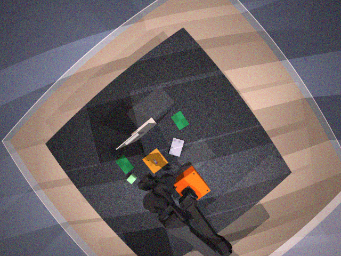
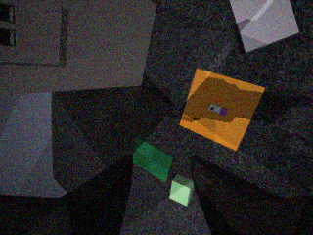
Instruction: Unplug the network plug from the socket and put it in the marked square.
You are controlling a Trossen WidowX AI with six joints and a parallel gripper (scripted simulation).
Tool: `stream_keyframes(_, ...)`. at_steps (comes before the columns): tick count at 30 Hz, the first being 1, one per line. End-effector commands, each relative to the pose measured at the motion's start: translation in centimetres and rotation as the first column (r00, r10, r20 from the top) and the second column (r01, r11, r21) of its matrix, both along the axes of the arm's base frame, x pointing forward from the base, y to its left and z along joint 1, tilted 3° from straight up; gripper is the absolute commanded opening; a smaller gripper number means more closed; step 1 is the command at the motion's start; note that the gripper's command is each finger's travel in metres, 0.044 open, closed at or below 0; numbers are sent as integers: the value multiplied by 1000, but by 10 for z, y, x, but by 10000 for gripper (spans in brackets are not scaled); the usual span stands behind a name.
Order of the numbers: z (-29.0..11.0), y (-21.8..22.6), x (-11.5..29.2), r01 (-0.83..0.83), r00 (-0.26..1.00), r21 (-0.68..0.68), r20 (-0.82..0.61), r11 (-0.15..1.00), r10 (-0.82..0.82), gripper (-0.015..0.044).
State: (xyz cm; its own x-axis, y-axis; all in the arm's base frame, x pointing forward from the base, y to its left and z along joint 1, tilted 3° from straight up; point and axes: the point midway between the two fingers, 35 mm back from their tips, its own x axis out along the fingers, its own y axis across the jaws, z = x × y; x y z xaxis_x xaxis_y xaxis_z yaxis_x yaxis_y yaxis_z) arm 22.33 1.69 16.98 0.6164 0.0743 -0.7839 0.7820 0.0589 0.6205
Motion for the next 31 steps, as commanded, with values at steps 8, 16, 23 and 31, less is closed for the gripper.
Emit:
stream_keyframes(8, 3, 1, -1, -7, 1000, 3, 5, 1000, 7, 440)
stream_keyframes(16, 3, 1, -1, -7, 1000, 3, 5, 1000, 7, 440)
stream_keyframes(23, 3, 1, -1, -7, 1000, 3, 5, 1000, 7, 440)
stream_keyframes(31, 3, 1, -1, -7, 1000, 3, 5, 1000, 7, 440)
